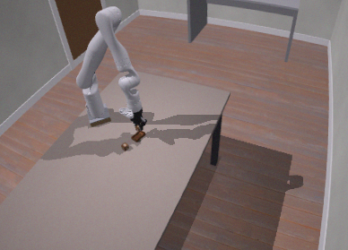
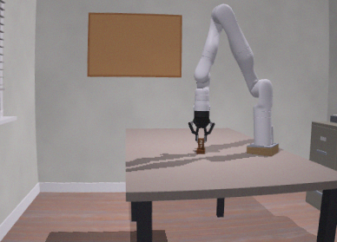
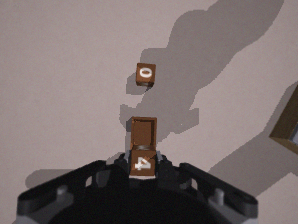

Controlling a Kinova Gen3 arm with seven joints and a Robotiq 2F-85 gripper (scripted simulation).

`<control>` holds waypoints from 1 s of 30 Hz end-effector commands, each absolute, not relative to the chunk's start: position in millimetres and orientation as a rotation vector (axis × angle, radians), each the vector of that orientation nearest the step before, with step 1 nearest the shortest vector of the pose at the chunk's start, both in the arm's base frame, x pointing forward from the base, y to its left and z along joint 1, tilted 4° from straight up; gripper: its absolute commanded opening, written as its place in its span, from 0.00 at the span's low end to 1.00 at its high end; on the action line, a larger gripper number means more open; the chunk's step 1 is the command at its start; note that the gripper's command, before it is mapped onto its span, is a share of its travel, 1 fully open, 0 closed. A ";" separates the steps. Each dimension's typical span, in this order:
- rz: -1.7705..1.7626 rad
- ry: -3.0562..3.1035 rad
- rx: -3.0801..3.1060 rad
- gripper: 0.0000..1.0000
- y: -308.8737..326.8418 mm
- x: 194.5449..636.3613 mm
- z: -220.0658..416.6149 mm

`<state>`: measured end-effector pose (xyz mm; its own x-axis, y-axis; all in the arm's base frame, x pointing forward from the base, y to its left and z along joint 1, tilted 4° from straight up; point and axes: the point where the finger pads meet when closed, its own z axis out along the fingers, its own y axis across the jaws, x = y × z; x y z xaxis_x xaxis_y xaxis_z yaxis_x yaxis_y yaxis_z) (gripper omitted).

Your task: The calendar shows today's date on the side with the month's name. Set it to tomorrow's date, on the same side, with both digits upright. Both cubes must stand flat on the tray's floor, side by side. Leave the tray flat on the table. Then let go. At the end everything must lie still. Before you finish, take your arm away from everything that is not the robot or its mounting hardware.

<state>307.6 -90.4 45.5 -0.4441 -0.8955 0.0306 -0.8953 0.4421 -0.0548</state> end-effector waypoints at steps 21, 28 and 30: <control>-0.099 2.664 -1.654 0.26 -90.8 308.2 39.4; -0.099 2.664 -1.654 0.26 -91.0 308.4 34.1; -0.099 2.664 -1.654 0.26 -91.1 308.4 32.2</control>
